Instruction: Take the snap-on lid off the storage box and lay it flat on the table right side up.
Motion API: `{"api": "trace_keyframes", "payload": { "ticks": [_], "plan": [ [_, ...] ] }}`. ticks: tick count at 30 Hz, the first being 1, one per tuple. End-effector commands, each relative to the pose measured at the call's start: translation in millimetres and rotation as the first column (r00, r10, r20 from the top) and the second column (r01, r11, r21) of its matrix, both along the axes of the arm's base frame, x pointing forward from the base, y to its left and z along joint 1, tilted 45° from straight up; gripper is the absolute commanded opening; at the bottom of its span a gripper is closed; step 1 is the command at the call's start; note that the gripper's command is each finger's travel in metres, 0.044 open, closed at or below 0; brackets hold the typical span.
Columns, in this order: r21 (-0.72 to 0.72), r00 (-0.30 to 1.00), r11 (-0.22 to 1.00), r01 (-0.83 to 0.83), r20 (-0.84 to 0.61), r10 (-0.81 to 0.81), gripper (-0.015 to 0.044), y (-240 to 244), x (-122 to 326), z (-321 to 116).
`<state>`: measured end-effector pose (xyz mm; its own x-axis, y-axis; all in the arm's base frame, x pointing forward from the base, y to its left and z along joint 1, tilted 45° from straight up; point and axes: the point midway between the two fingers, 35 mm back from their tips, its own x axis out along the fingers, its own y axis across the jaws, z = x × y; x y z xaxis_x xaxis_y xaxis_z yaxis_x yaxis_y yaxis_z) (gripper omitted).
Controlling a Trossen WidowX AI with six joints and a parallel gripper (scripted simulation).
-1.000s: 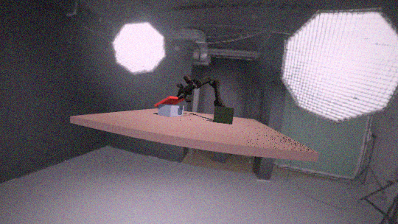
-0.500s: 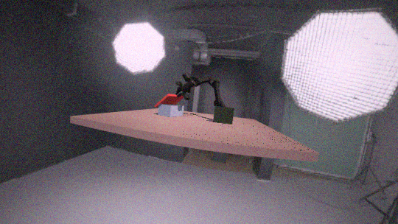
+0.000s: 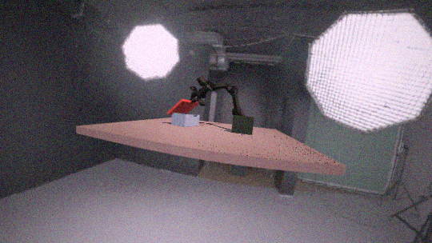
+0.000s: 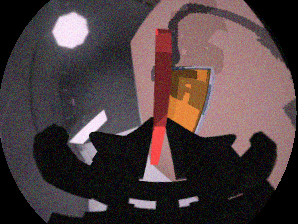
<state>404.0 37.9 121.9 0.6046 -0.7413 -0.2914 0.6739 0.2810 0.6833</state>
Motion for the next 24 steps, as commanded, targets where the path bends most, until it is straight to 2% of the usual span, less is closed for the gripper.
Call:
{"api": "trace_keyframes", "payload": {
  "ticks": [1,24],
  "plan": [
    [0.003,1.0,1.0,0.0,0.011,0.0,0.0,6,2,7],
    [0.004,1.0,1.0,0.0,0.01,0.0,0.0,27,6,28]
  ]
}}
